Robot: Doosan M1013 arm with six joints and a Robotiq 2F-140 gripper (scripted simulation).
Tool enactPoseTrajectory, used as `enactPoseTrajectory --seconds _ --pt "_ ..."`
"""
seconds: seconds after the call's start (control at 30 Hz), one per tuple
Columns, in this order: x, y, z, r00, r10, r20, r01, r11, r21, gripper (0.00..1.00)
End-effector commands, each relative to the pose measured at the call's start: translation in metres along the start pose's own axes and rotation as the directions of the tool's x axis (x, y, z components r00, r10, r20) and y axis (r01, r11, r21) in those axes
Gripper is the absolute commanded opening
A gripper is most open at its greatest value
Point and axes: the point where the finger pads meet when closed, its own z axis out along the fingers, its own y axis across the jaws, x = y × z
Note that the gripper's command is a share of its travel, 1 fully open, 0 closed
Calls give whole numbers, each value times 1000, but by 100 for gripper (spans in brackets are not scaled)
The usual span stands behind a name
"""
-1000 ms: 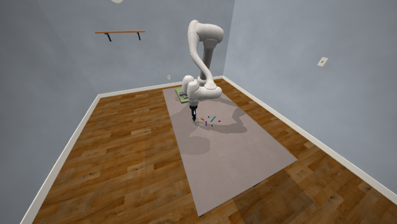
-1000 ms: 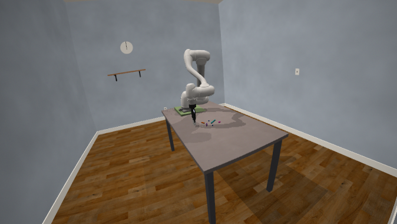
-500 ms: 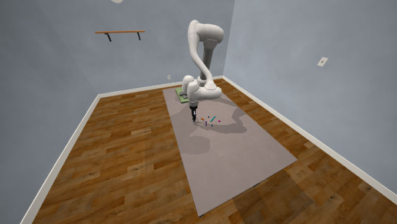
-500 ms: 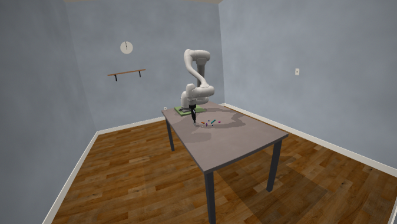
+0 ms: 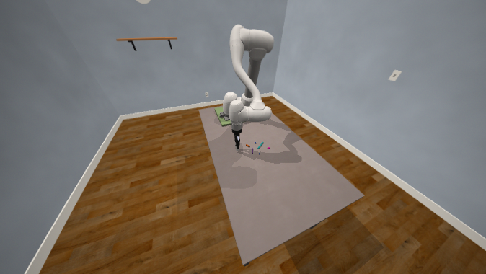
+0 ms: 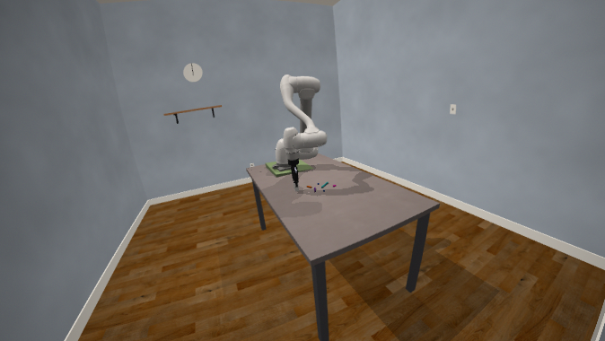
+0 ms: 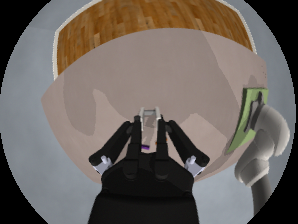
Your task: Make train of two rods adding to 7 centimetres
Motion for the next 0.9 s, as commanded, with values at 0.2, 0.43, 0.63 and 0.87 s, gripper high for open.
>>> enactPoseTrajectory --seconds 0.2,0.43,0.63,0.87 --pt "0 0 0 1000 0 0 0 1000 0 16" --pt "0 0 1 1000 0 0 0 1000 0 16" --pt "0 0 5 1000 0 0 0 1000 0 16" --pt "0 0 9 1000 0 0 0 1000 0 16"
